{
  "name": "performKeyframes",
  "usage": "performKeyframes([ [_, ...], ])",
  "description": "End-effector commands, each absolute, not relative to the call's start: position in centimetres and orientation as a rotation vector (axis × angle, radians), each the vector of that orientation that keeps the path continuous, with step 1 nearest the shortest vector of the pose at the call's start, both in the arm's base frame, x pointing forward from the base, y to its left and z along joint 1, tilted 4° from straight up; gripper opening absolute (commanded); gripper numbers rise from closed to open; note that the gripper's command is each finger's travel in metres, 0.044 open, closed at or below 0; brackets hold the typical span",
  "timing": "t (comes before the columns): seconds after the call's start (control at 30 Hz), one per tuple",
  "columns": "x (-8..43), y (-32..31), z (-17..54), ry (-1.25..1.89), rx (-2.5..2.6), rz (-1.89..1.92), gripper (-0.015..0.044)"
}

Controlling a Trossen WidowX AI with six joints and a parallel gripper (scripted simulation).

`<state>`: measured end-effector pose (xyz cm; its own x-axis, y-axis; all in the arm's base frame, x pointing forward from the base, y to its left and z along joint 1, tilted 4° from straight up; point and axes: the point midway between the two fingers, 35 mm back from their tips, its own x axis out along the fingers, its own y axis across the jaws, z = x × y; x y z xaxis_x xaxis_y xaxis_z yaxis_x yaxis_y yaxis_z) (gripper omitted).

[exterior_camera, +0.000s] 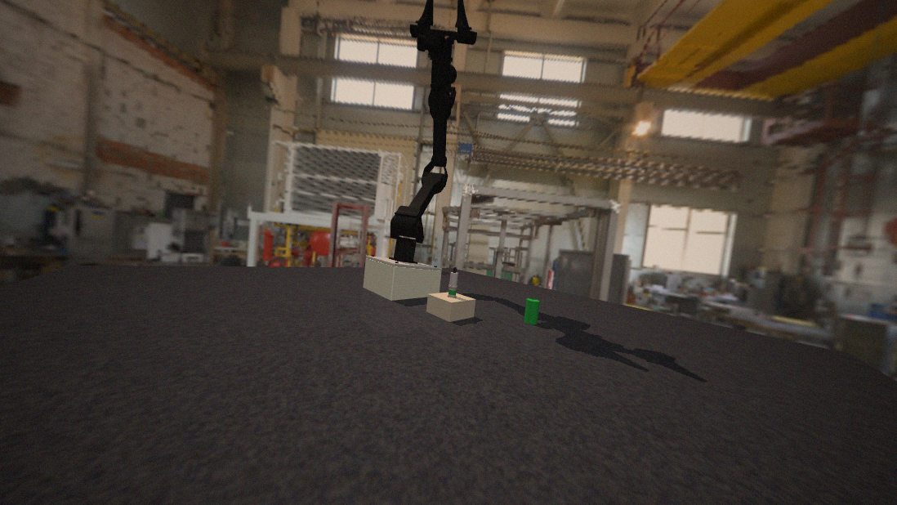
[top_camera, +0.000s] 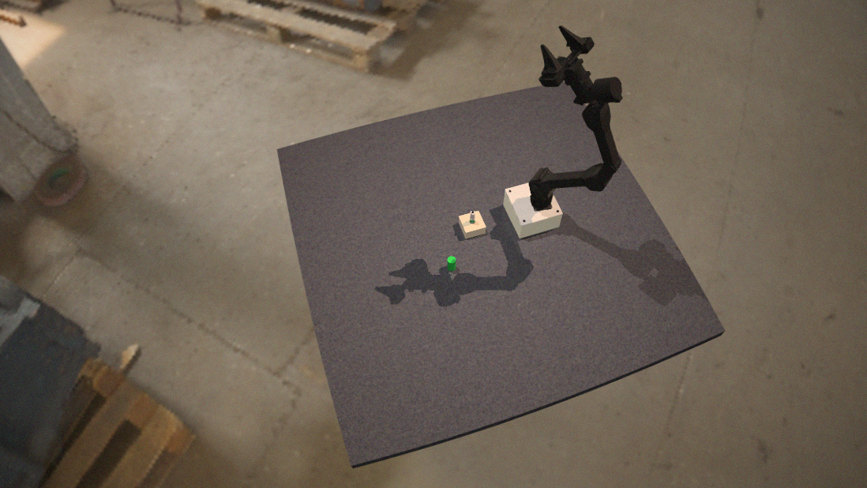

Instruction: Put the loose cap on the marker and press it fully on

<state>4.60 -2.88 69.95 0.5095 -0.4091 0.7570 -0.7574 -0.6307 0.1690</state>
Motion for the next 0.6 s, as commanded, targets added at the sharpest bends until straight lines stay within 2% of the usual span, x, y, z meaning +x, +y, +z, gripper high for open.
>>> performKeyframes([
  [0.0,4.7,-3.0,69.9,-0.954,2.268,0.947,0.0374],
  [0.17,8.9,-6.1,68.4,-0.920,2.268,0.733,0.0243],
  [0.57,24.5,-11.1,59.0,-0.549,2.028,0.048,0.0240],
])
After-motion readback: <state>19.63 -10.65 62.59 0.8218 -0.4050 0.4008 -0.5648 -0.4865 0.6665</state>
